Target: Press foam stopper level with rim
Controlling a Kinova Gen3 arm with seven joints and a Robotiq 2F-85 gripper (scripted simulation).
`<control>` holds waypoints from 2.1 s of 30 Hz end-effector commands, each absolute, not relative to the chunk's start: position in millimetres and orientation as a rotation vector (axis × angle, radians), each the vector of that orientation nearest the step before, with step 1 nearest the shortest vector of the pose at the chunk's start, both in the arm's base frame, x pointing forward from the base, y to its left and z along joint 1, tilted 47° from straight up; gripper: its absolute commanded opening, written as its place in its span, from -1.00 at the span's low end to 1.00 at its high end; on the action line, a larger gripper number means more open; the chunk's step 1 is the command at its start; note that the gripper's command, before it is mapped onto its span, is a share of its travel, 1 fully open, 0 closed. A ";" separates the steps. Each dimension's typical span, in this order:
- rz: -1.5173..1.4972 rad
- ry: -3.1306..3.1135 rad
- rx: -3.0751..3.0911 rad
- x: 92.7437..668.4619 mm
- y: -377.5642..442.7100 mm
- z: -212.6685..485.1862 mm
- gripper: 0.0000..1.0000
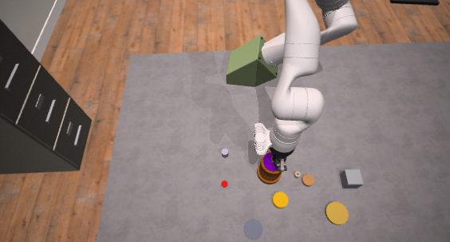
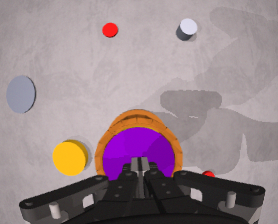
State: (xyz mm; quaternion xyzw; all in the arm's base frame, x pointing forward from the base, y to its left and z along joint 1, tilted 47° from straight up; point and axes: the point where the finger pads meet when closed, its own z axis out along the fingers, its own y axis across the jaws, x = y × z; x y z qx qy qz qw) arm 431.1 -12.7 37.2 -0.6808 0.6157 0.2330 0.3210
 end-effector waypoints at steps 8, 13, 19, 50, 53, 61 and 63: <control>0.615 1.622 -1.787 430.5 -10.9 33.7 -1.00; 0.615 1.622 -1.787 430.5 -10.9 33.7 -1.00; 0.615 1.622 -1.787 430.5 -10.9 33.7 -1.00; 0.609 1.624 -1.783 429.6 -49.3 68.7 -1.00; 0.612 1.623 -1.785 428.3 -49.0 69.1 -1.00; 0.612 1.622 -1.785 428.2 -48.9 69.1 -1.00; 0.612 1.622 -1.785 428.2 -48.9 69.1 -1.00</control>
